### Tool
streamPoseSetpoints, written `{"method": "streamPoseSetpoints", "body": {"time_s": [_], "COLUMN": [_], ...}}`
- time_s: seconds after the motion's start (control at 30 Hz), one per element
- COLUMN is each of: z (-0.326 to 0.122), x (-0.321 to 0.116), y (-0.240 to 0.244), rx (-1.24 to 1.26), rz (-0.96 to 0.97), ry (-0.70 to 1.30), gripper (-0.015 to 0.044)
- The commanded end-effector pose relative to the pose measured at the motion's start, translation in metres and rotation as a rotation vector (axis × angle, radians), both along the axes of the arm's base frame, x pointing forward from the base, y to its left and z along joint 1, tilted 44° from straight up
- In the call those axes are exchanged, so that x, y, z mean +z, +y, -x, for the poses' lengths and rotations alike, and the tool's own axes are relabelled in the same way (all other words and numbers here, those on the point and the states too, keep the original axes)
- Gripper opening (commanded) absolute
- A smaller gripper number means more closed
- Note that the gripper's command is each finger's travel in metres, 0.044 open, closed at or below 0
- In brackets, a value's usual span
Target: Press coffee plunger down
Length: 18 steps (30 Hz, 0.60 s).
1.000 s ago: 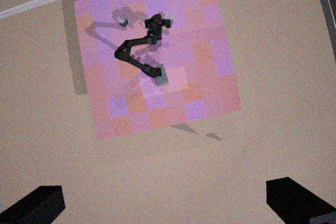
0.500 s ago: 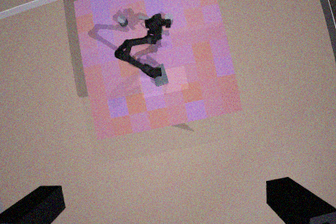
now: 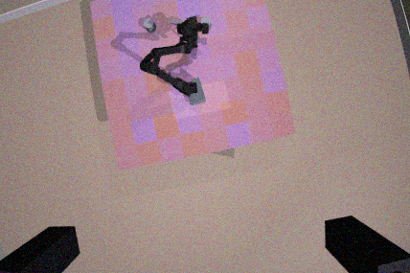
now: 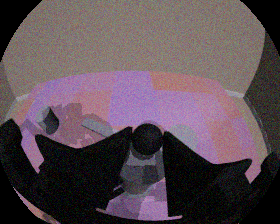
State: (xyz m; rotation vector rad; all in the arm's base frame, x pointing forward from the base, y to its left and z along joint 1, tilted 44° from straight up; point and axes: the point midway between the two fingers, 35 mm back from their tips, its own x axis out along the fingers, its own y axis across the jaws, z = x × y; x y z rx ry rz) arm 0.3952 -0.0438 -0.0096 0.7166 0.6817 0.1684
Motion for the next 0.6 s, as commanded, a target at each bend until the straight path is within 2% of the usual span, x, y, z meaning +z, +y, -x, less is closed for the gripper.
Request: {"method": "streamPoseSetpoints", "body": {"time_s": [0.0,0.33,0.57], "z": [0.0003,-0.0002,-0.0002], "x": [-0.0037,-0.0001,-0.0001], "y": [0.0033,0.0,0.0], "rx": [0.006,0.0,0.0], "rz": [-0.01,0.0,0.0], "ry": [0.012,0.0,0.0], "gripper": [0.0115,0.0115,0.0299]}}
